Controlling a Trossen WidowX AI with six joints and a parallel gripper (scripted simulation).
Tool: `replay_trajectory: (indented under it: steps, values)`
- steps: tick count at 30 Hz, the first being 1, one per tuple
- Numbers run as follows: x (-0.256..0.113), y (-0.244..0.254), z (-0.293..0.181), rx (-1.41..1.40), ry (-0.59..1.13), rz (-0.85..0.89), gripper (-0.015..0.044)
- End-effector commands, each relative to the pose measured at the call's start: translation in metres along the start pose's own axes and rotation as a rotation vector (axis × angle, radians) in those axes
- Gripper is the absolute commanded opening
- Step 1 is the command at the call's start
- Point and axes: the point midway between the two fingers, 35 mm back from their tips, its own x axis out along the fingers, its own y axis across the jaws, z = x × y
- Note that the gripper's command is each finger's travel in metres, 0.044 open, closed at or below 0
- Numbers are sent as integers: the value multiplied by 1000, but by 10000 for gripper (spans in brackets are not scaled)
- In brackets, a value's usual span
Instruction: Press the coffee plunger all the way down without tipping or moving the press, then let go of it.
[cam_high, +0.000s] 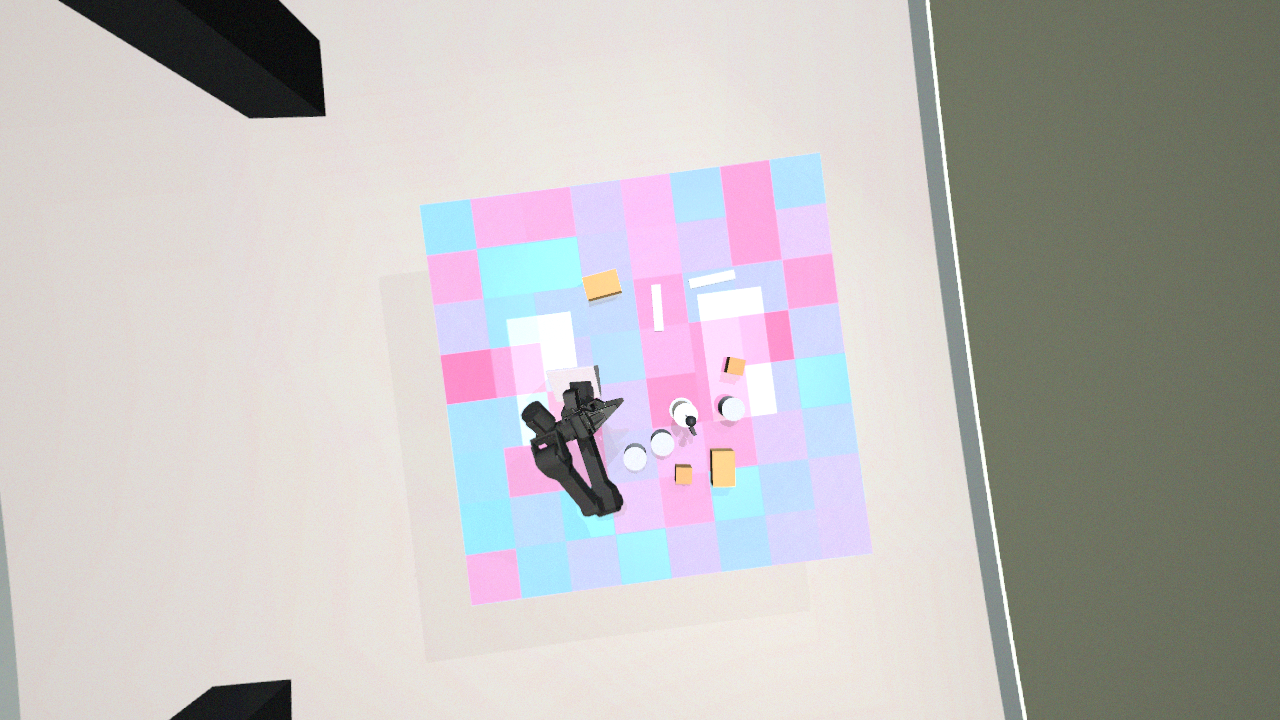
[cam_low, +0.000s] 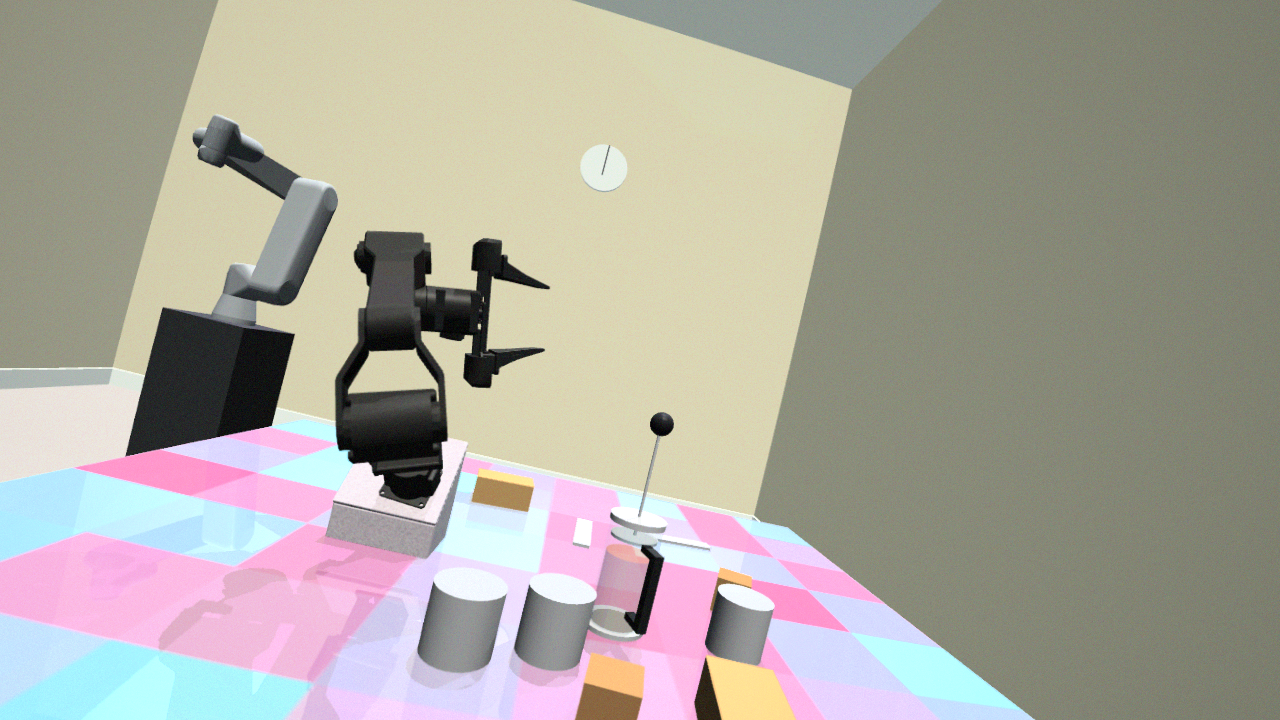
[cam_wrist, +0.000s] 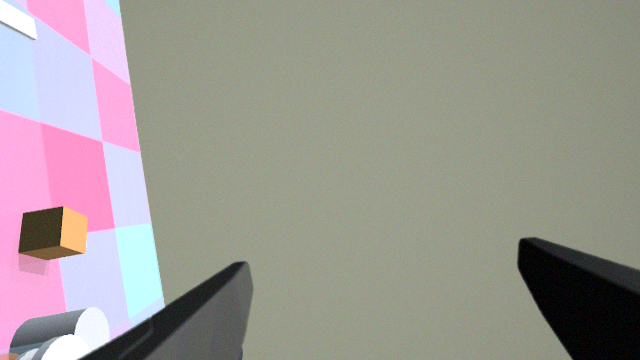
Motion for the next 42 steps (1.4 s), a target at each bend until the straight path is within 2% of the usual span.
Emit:
replay_trajectory:
  steps: [1, 2, 9, 15, 22, 26, 31, 36, 42]
  values:
    - [1, 1, 0, 3, 1, 12, 426]
    - [2, 3, 0, 12, -1, 37, 440]
    - [20, 1, -9, 249, 125, 170, 440]
    - [53, -6, -36, 726, 438, 238, 440]
    - [101, 1, -76, 1264, 870, 123, 440]
    - [113, 6, -89, 1402, 983, 42, 440]
    - [125, 12, -104, 1533, 1096, -59, 440]
    - [124, 24, -104, 1541, 1102, -59, 440]
    - [118, 62, -104, 1542, 1100, -57, 440]
